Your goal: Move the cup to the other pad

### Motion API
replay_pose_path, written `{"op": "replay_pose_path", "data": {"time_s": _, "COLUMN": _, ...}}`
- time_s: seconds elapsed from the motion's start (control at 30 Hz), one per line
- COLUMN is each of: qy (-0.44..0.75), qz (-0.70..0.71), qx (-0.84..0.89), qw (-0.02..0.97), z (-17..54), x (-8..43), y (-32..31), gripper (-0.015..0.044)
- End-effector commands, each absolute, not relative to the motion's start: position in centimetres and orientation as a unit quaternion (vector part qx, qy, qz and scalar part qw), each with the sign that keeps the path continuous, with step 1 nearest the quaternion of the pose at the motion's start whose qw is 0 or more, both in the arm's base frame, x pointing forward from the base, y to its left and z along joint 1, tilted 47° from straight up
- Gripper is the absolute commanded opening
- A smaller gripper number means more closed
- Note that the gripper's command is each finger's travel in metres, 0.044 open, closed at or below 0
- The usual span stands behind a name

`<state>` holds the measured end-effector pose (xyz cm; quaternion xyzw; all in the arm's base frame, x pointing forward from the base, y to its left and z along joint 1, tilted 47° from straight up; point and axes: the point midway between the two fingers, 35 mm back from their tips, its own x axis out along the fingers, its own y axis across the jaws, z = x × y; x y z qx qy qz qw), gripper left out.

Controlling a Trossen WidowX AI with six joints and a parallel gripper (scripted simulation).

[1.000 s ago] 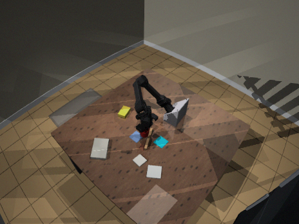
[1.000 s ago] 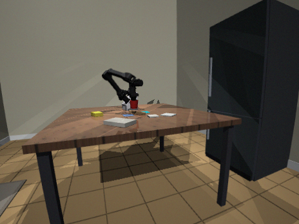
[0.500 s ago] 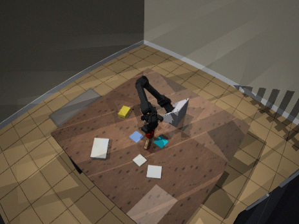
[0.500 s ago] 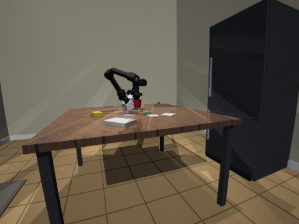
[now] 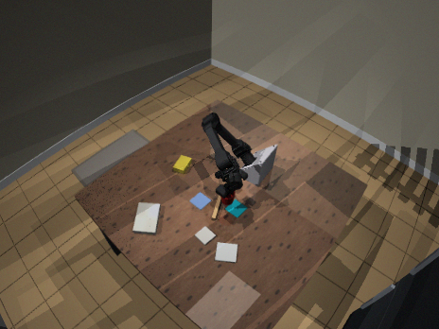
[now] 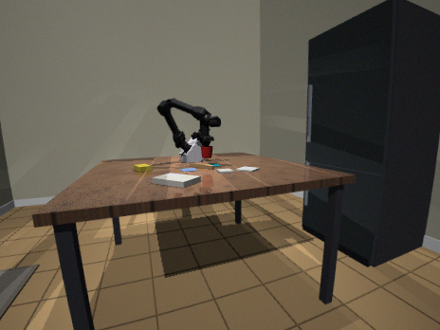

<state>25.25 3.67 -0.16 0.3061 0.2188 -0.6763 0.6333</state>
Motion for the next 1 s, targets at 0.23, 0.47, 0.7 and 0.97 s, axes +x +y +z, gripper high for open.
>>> {"op": "replay_pose_path", "data": {"time_s": 0.23, "qy": 0.219, "qz": -0.678, "qx": 0.305, "qw": 0.631, "z": -2.4, "x": 23.9, "y": 5.5, "gripper": 0.0}}
{"op": "replay_pose_path", "data": {"time_s": 0.47, "qy": 0.219, "qz": -0.678, "qx": 0.305, "qw": 0.631, "z": -3.7, "x": 23.1, "y": 6.6, "gripper": 0.0}}
{"op": "replay_pose_path", "data": {"time_s": 0.7, "qy": 0.219, "qz": -0.678, "qx": 0.305, "qw": 0.631, "z": -4.2, "x": 23.0, "y": 6.5, "gripper": 0.0}}
{"op": "replay_pose_path", "data": {"time_s": 0.97, "qy": 0.219, "qz": -0.678, "qx": 0.305, "qw": 0.631, "z": -5.2, "x": 23.0, "y": 5.5, "gripper": 0.0}}
